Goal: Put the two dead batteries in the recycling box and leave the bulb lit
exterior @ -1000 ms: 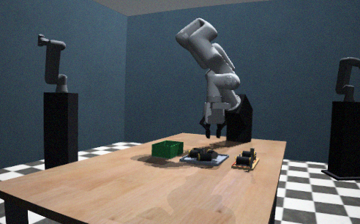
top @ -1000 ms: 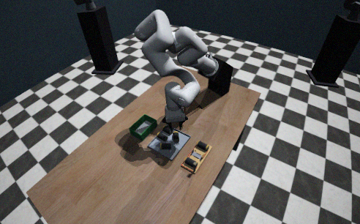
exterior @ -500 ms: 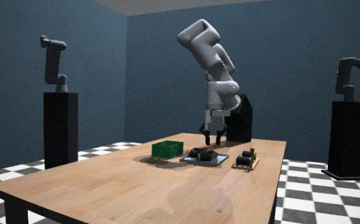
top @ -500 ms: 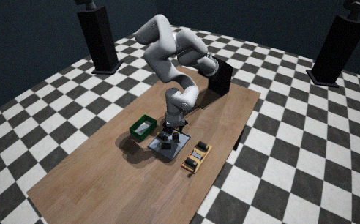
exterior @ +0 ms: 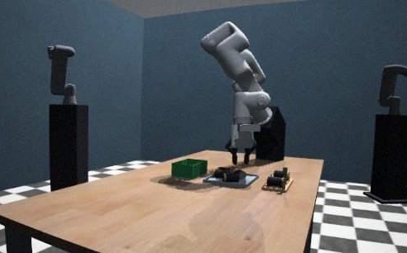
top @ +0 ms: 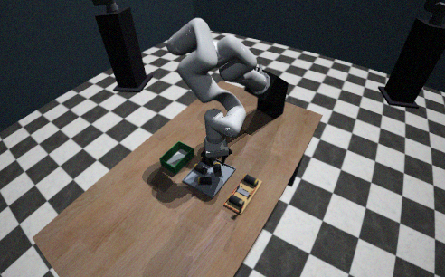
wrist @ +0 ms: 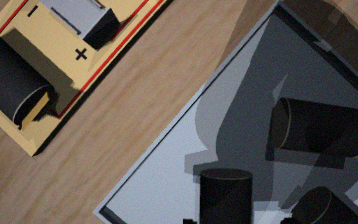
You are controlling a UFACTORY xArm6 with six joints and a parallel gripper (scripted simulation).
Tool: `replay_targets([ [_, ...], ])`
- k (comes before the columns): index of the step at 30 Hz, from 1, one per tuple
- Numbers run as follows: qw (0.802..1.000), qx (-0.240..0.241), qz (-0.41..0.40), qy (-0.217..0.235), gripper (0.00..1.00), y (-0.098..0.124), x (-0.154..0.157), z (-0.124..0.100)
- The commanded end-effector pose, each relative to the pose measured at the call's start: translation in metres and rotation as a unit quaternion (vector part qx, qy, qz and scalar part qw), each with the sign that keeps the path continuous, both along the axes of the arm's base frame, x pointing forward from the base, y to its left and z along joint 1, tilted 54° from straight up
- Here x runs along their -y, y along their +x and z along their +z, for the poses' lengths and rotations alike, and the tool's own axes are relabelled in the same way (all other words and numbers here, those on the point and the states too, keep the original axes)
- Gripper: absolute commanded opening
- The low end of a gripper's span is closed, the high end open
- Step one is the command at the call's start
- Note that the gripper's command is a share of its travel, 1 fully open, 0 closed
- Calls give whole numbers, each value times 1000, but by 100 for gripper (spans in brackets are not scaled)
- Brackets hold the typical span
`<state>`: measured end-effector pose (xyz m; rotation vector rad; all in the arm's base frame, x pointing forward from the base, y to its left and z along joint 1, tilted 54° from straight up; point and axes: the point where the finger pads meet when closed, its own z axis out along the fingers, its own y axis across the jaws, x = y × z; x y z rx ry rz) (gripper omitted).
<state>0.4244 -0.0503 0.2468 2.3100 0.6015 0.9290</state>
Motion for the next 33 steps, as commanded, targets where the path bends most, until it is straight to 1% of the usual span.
replay_targets([
  [1,1000,1,0,0,51,0,0,1],
  [13,1000,1,0,0,51,1,0,0],
  [16,1000,1,0,0,51,6,3,-4],
  [22,1000,1,0,0,51,24,11,-18],
  [33,1000,1,0,0,51,28,12,-21],
])
